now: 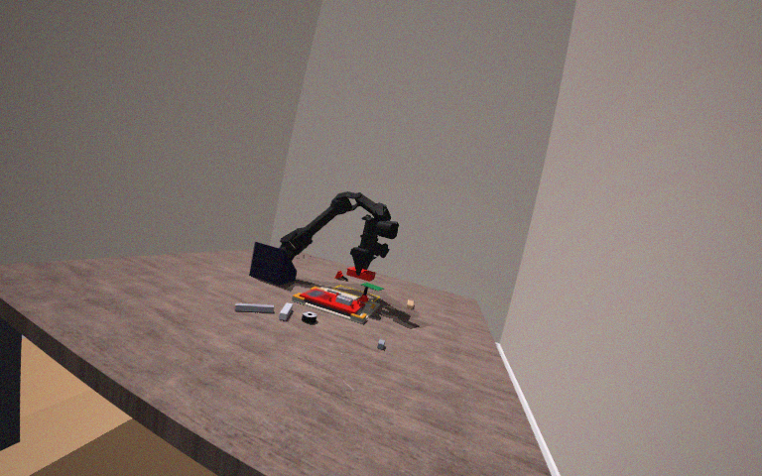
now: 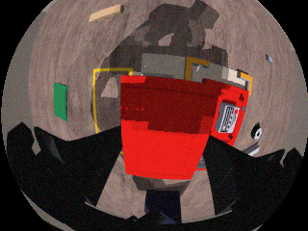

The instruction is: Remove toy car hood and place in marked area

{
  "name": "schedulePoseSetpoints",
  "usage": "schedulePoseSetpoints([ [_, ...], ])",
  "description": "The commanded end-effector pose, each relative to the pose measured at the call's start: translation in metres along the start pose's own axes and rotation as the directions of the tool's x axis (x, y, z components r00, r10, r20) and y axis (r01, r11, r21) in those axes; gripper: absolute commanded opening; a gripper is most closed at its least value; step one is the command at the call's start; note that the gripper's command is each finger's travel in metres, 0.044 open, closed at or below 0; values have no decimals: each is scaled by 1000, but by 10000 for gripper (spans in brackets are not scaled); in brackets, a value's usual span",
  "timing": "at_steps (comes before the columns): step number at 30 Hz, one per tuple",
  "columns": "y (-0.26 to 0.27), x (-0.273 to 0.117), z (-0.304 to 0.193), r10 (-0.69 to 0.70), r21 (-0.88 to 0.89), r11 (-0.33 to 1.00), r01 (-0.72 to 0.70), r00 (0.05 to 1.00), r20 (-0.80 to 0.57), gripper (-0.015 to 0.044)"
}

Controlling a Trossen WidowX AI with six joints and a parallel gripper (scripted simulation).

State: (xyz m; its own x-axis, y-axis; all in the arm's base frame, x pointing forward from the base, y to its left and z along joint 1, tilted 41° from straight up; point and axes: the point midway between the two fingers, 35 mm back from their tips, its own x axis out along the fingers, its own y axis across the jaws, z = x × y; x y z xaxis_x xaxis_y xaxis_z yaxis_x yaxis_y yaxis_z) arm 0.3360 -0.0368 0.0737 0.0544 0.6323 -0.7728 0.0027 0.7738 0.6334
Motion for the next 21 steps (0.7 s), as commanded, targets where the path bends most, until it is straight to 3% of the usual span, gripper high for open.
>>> schedulePoseSetpoints([
  [1,21,-2,-4,1,-4,1000,-1,1000,7,0],
  [15,99,-3,-31,26,4,1000,-26,1000,1,0],
  [21,102,-2,-33,28,5,1000,-28,1000,0,0],
])
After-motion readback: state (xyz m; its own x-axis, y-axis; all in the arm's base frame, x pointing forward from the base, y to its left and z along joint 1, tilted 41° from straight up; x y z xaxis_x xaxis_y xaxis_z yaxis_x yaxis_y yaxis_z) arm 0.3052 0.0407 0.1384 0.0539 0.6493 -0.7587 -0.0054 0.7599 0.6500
